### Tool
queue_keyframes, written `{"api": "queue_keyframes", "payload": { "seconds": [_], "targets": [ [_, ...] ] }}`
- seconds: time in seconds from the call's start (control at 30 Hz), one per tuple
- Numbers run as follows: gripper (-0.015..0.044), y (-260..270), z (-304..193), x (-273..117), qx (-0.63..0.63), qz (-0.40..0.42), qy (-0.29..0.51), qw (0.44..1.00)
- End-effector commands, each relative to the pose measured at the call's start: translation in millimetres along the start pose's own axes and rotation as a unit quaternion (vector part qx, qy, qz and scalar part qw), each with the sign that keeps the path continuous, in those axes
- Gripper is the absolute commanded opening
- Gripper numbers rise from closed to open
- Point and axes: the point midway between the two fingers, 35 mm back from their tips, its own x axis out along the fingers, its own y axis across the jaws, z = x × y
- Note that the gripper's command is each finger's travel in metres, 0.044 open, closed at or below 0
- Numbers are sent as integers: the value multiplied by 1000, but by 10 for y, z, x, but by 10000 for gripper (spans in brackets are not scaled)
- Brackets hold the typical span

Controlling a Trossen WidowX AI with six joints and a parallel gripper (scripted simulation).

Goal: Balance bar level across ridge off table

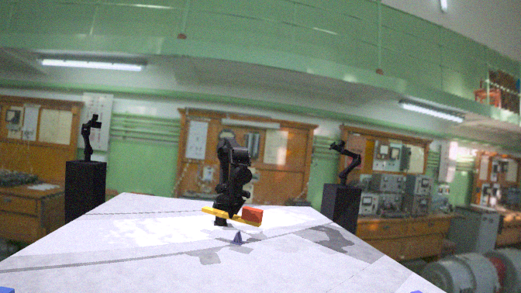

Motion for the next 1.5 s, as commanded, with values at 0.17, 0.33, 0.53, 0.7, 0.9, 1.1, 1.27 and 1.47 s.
{"api": "queue_keyframes", "payload": {
  "seconds": [0.17, 0.33, 0.53, 0.7, 0.9, 1.1, 1.27, 1.47],
  "targets": [
    [0, -15, -10, 114, -4, 3, 5, 1000],
    [0, -8, -10, 194, -5, 3, 5, 1000],
    [0, -3, -8, 290, -6, 3, 5, 1000],
    [0, -1, -4, 367, -6, 3, 5, 1000],
    [0, 2, -6, 374, -7, 3, 5, 1000],
    [0, 1, -6, 370, -7, 3, 5, 1000],
    [0, 0, -6, 374, -7, 3, 5, 1000],
    [0, 1, -6, 380, -7, 3, 5, 1000]
  ]
}}
